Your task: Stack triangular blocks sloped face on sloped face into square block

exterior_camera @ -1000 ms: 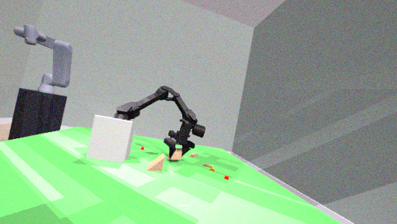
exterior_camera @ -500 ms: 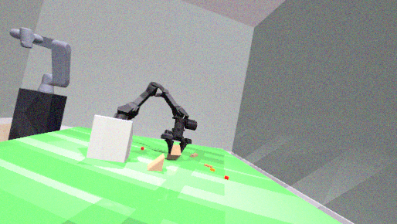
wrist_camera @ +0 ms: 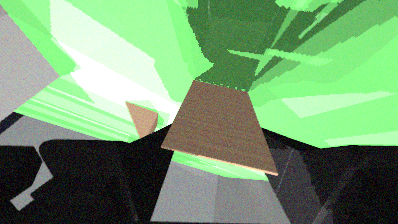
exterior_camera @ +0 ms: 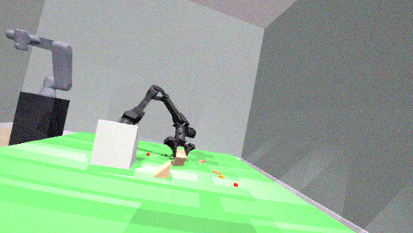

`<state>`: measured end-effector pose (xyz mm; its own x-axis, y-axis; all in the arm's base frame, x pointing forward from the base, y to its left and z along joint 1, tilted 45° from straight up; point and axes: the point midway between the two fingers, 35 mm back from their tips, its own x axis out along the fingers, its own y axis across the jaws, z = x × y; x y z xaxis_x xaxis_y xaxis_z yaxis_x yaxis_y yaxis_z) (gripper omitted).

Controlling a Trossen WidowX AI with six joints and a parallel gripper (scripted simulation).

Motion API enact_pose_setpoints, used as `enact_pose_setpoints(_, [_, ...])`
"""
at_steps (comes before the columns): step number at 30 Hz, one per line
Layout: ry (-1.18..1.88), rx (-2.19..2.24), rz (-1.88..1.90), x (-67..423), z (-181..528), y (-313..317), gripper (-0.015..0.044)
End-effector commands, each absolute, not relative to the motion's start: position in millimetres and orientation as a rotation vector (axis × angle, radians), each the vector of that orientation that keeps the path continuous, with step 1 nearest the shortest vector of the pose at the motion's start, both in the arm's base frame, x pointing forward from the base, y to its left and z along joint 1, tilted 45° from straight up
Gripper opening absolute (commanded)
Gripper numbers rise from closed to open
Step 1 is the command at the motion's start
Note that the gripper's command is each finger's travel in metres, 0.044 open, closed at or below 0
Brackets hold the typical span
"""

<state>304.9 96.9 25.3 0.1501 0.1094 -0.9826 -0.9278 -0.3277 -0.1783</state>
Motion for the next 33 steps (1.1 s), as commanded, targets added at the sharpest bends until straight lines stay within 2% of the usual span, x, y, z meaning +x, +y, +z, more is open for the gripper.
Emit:
enact_pose_setpoints(1, [0.908, -1.521, 1.301, 305.3, 31.7, 101.4, 0.0000])
enact_pose_setpoints(6, [1.015, -1.601, 1.225, 302.8, 36.4, 109.8, 0.0000])
enact_pose_setpoints(23, [0.965, -1.564, 1.269, 302.7, 33.2, 106.7, 0.0440])
enact_pose_setpoints(33, [0.965, -1.564, 1.269, 302.7, 33.2, 106.7, 0.0440])
